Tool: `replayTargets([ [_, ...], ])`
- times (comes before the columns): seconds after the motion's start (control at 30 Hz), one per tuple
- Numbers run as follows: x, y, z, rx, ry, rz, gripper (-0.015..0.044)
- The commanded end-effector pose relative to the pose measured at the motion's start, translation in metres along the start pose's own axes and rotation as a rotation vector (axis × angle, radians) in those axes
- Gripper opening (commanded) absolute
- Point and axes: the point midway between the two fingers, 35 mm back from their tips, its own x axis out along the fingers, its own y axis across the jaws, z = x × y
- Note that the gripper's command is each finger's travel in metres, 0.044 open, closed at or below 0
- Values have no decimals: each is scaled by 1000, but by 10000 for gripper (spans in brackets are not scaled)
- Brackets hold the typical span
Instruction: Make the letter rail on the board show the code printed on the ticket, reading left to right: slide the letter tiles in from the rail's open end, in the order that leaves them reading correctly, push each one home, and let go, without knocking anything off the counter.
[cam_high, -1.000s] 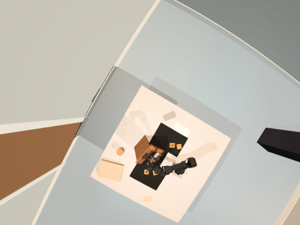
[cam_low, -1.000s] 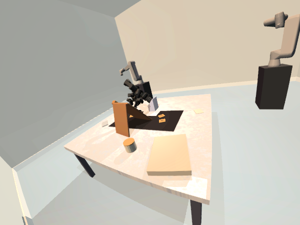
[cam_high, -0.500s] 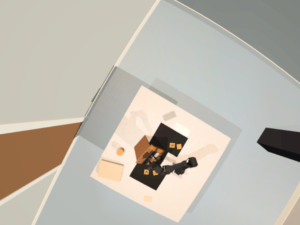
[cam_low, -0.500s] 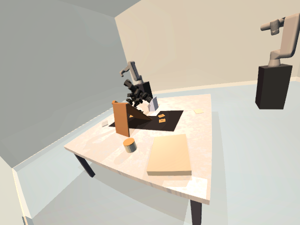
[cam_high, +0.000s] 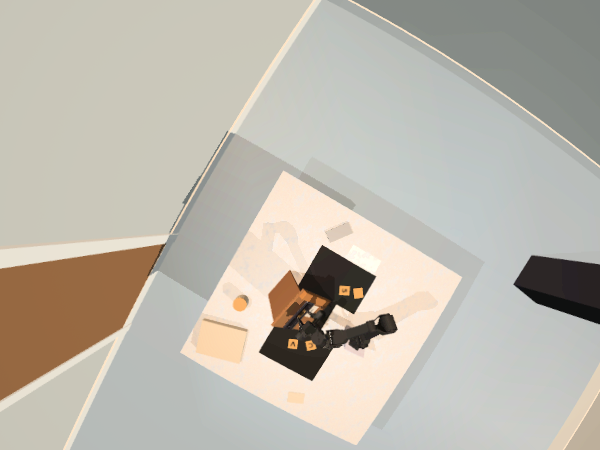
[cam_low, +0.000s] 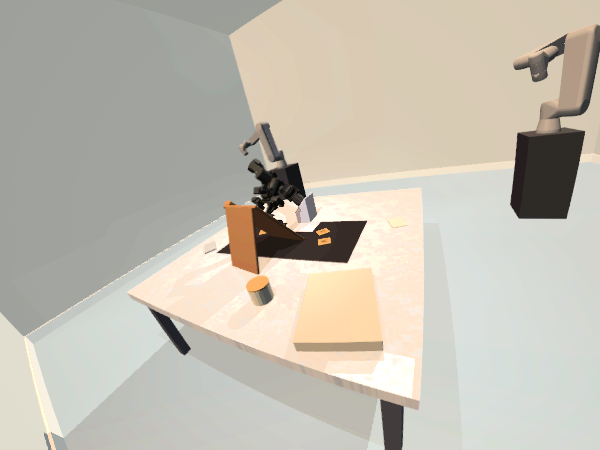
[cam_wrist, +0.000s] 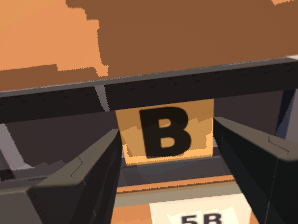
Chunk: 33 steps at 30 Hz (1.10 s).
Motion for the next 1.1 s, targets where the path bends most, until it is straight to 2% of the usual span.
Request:
replayTargets([
  [0.0,-1,-3,1,3,-4,5,0],
  [1.07,-1,-20,1,2,-4,4,0],
])
